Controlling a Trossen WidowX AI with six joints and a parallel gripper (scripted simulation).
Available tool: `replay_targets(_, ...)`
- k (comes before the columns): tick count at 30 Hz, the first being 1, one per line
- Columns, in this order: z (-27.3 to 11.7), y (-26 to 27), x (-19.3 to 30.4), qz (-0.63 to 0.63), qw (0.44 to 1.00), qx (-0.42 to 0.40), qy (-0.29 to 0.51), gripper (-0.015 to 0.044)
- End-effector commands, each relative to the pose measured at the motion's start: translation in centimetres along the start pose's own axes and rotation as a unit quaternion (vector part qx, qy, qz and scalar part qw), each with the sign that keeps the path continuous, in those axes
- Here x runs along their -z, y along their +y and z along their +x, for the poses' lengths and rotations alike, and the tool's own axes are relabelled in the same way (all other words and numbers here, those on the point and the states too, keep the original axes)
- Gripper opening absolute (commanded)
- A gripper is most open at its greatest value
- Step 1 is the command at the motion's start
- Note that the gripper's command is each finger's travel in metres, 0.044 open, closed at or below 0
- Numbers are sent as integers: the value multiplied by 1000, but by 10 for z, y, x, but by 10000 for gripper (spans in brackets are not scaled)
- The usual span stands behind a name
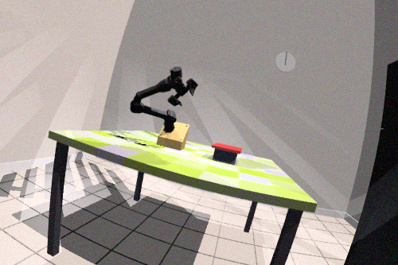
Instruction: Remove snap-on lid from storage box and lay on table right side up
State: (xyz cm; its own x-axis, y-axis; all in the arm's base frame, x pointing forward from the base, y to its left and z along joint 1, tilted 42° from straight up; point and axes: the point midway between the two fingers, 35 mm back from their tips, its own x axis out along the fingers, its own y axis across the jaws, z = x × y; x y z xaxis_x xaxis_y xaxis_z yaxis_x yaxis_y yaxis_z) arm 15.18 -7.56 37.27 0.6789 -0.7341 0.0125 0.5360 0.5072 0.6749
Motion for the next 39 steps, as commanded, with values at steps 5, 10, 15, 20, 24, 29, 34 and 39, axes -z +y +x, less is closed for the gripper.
replay_targets(5,-1,27,41,19,998,-48,46,269)
replay_targets(10,-5,42,130,6,991,-68,115,235)
replay_targets(15,-12,36,192,-4,983,-68,169,235)
replay_targets(20,-27,5,273,-21,968,-46,244,235)
replay_targets(24,-35,-17,304,-29,961,-28,275,235)
replay_targets(29,-43,-43,330,-38,952,-4,303,235)
replay_targets(34,-42,-42,328,-41,953,-6,300,235)
replay_targets(39,-27,-64,344,-38,952,-1,304,235)
